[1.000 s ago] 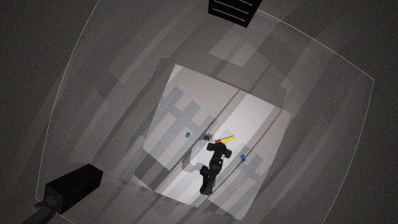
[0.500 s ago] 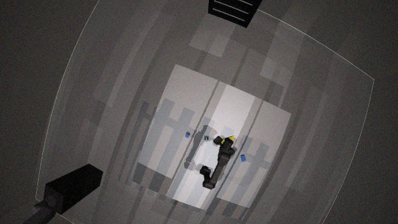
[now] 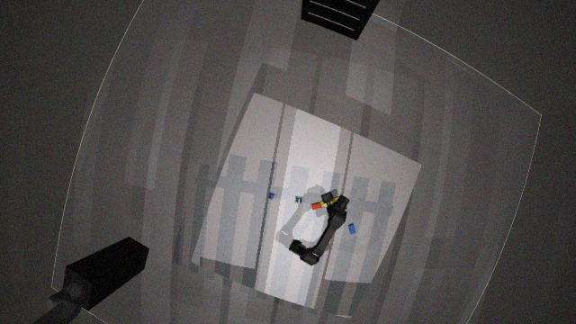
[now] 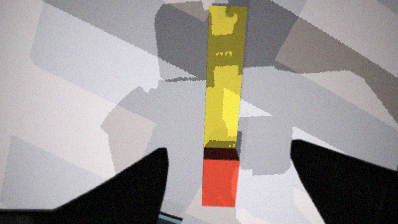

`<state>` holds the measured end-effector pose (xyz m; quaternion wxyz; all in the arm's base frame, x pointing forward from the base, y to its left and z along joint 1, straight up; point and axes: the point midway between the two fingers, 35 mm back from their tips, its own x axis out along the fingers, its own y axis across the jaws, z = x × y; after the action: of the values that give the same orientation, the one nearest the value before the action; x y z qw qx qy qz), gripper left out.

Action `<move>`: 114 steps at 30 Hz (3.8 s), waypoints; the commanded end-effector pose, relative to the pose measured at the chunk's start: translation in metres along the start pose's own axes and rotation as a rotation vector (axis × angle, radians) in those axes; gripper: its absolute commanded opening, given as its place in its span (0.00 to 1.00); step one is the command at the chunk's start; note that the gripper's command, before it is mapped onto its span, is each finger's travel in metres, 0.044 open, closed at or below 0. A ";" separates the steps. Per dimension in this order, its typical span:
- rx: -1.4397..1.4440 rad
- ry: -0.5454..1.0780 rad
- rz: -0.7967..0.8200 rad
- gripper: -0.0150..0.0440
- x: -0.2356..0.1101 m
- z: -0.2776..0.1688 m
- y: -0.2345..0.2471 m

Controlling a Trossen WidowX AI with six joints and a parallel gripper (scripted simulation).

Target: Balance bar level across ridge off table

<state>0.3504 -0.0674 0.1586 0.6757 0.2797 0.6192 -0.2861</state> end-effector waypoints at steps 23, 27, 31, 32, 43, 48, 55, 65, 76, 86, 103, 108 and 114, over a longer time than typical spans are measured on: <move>0.104 0.049 -0.007 0.79 0.083 0.003 -0.006; 0.104 0.049 -0.007 0.79 0.087 0.003 -0.005; 0.104 0.049 -0.007 0.79 0.094 0.002 -0.005; 0.104 0.049 -0.007 0.79 0.096 0.002 -0.005; 0.104 0.049 -0.007 0.79 0.108 0.001 -0.006; 0.104 0.049 -0.007 0.79 0.108 0.001 -0.006; 0.100 0.047 -0.011 0.65 0.108 0.001 -0.006; 0.100 0.047 -0.011 0.44 0.108 0.001 -0.006; 0.101 0.047 -0.010 0.25 0.086 0.005 -0.004; 0.102 0.048 -0.009 0.25 0.060 0.008 -0.003; 0.104 0.048 -0.007 0.25 0.017 0.007 -0.004; 0.104 0.049 -0.007 0.25 0.007 0.006 -0.005; 0.138 0.050 -0.007 0.25 0.006 -0.006 0.007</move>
<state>0.3519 -0.0695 0.1505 0.6400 0.3251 0.6175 -0.3214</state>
